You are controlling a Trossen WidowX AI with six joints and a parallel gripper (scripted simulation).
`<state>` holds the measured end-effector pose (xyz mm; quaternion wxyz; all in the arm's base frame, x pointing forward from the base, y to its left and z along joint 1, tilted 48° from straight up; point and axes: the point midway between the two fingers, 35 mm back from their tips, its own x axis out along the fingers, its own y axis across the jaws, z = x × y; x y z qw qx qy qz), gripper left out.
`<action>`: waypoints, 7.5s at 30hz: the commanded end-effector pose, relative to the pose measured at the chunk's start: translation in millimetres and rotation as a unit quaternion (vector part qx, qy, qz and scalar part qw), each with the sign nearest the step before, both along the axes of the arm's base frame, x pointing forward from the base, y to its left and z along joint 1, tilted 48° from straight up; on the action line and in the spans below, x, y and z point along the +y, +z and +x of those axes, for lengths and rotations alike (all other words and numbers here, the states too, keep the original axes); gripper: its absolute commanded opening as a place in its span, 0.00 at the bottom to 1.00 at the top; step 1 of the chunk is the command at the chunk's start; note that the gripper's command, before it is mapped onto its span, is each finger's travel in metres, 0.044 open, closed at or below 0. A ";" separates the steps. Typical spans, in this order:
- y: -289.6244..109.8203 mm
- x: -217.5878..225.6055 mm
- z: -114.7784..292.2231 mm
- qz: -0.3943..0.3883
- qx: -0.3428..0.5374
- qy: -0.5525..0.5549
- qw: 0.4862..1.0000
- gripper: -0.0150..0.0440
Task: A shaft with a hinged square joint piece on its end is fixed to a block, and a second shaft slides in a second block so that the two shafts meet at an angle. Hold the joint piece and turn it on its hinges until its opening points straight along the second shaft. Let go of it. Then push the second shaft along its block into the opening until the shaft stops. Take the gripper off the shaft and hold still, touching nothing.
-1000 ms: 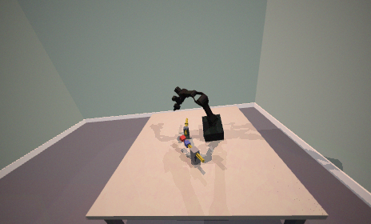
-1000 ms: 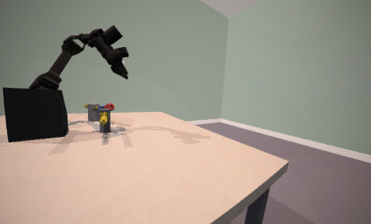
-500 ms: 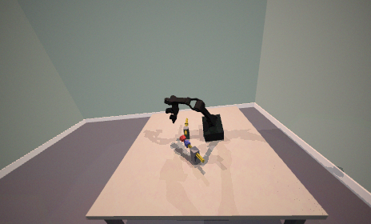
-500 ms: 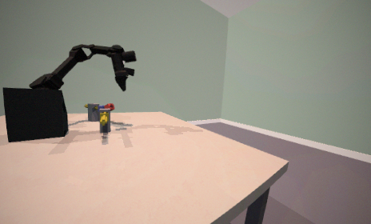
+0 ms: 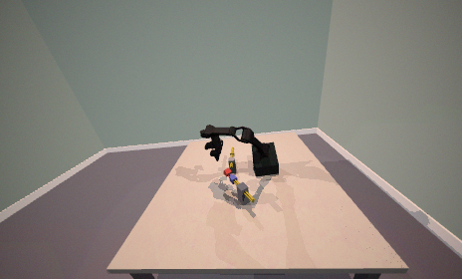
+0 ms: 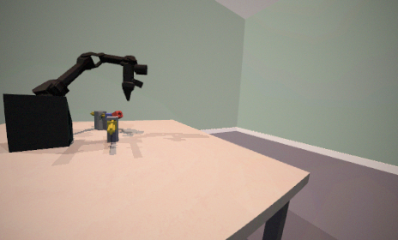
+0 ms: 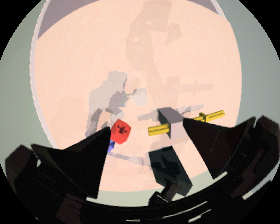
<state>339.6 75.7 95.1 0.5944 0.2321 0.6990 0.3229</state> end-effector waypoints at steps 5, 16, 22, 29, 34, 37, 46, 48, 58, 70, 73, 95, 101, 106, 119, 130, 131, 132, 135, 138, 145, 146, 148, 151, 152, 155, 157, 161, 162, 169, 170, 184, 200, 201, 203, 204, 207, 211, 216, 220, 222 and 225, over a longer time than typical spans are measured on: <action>0.3 4.7 -2.7 -0.030 0.043 -0.061 0.997 1.00; -2.6 9.7 -5.0 -0.067 0.107 -0.162 0.979 1.00; -4.0 12.3 -6.2 -0.082 0.141 -0.219 0.962 1.00; -5.3 15.4 -7.4 -0.096 0.178 -0.285 0.937 1.00; -5.8 16.9 -8.0 -0.101 0.197 -0.318 0.922 1.00; -5.8 16.9 -8.0 -0.101 0.197 -0.318 0.922 1.00; -33.4 45.7 -13.0 -0.101 0.196 -0.318 0.922 1.00; -40.5 53.4 -15.4 -0.101 0.196 -0.318 0.922 1.00; -57.0 75.0 -25.5 -0.099 0.197 -0.317 0.922 1.00; -28.3 92.2 -61.0 -0.099 0.198 -0.317 0.922 1.00; -22.0 95.7 -70.5 -0.099 0.199 -0.317 0.922 1.00; -38.7 114.4 -76.6 -0.099 0.199 -0.317 0.922 1.00; -41.5 117.0 -77.1 -0.098 0.199 -0.317 0.922 0.91; -41.5 117.0 -77.1 -0.098 0.199 -0.317 0.922 0.69; -41.5 117.0 -77.1 -0.098 0.199 -0.317 0.922 0.56; -41.5 117.0 -77.1 -0.098 0.199 -0.317 0.922 0.56; -41.5 117.0 -77.1 -0.098 0.199 -0.317 0.922 0.56; -41.5 117.0 -77.1 -0.098 0.199 -0.317 0.922 0.56; -41.5 117.0 -77.1 -0.098 0.199 -0.317 0.922 0.56; -41.5 117.0 -77.1 -0.098 0.199 -0.317 0.922 0.56; -41.5 117.0 -77.1 -0.098 0.199 -0.317 0.922 0.56; -41.5 117.0 -77.1 -0.098 0.199 -0.317 0.922 0.56; -41.5 117.0 -77.1 -0.098 0.199 -0.317 0.922 0.56; -41.5 117.0 -77.1 -0.098 0.199 -0.317 0.922 0.56; -41.5 117.0 -77.1 -0.098 0.199 -0.317 0.922 0.56; -41.5 117.0 -77.1 -0.098 0.199 -0.317 0.922 0.56; -41.5 117.0 -77.1 -0.098 0.199 -0.317 0.922 0.56; -41.5 117.0 -77.1 -0.098 0.199 -0.317 0.922 0.56; -41.5 117.0 -77.1 -0.098 0.199 -0.317 0.922 0.56; -41.5 117.0 -77.1 -0.098 0.199 -0.317 0.922 0.56; -41.5 117.0 -77.1 -0.098 0.199 -0.317 0.922 0.56; -41.5 117.0 -77.1 -0.098 0.199 -0.317 0.922 0.56; -41.5 117.0 -77.1 -0.098 0.199 -0.317 0.922 0.56; -41.5 117.0 -77.1 -0.098 0.199 -0.317 0.922 0.56; -41.5 117.0 -77.1 -0.098 0.199 -0.317 0.922 0.56; -41.5 117.0 -77.1 -0.098 0.199 -0.317 0.922 0.56; -41.5 117.0 -77.1 -0.098 0.199 -0.317 0.922 0.56; -40.8 117.0 -77.5 -0.098 0.199 -0.315 0.923 0.50; -40.8 117.0 -77.5 -0.098 0.199 -0.315 0.923 0.41; -40.8 117.0 -77.5 -0.098 0.199 -0.315 0.923 0.25; -40.8 117.0 -77.5 -0.098 0.199 -0.315 0.923 0.25; -40.9 117.0 -77.6 -0.098 0.201 -0.315 0.922 0.25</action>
